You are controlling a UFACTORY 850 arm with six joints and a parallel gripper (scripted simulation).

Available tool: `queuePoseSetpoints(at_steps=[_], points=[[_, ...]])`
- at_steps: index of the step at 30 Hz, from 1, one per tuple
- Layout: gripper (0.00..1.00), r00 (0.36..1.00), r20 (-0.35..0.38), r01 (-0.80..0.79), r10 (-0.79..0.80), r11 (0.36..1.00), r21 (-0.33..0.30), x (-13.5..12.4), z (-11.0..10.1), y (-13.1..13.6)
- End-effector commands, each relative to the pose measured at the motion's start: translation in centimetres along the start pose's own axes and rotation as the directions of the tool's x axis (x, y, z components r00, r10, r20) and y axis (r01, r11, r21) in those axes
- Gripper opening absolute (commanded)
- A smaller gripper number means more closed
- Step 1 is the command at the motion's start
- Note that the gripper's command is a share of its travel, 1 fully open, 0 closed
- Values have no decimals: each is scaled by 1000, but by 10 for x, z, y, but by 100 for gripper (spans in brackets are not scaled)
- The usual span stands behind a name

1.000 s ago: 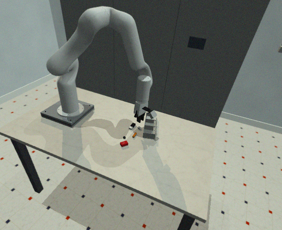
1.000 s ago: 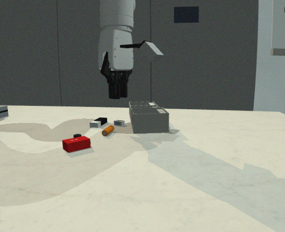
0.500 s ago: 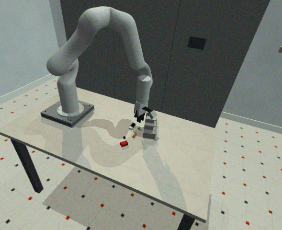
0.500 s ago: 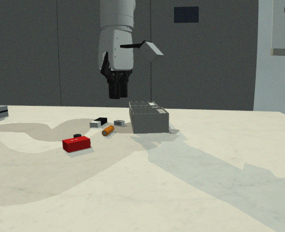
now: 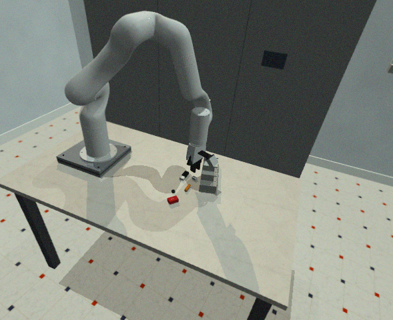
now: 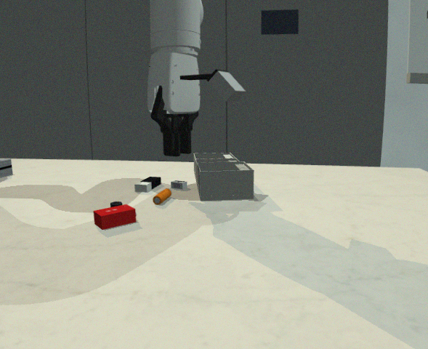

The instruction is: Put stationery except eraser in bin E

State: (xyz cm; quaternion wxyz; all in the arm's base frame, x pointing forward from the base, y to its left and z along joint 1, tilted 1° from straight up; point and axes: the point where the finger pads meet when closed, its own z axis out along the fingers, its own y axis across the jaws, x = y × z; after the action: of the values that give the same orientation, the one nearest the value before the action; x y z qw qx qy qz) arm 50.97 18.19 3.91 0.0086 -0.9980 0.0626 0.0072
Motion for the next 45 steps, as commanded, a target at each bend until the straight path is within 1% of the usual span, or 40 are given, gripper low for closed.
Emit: queuePoseSetpoints(at_steps=[1, 10, 16, 25, 39, 40, 45], points=[[29, 1000, -3, 0, 0, 1000, 2, 2, 11, -1], [29, 1000, -3, 0, 0, 1000, 2, 2, 46, -1], [29, 1000, -3, 0, 0, 1000, 1, 2, 45, -1], [29, 1000, -3, 0, 0, 1000, 2, 2, 58, -1], [29, 1000, -3, 0, 0, 1000, 2, 2, 58, -1], [0, 1000, -3, 0, 0, 1000, 2, 2, 58, -1], [0, 1000, -3, 0, 0, 1000, 2, 2, 58, -1]])
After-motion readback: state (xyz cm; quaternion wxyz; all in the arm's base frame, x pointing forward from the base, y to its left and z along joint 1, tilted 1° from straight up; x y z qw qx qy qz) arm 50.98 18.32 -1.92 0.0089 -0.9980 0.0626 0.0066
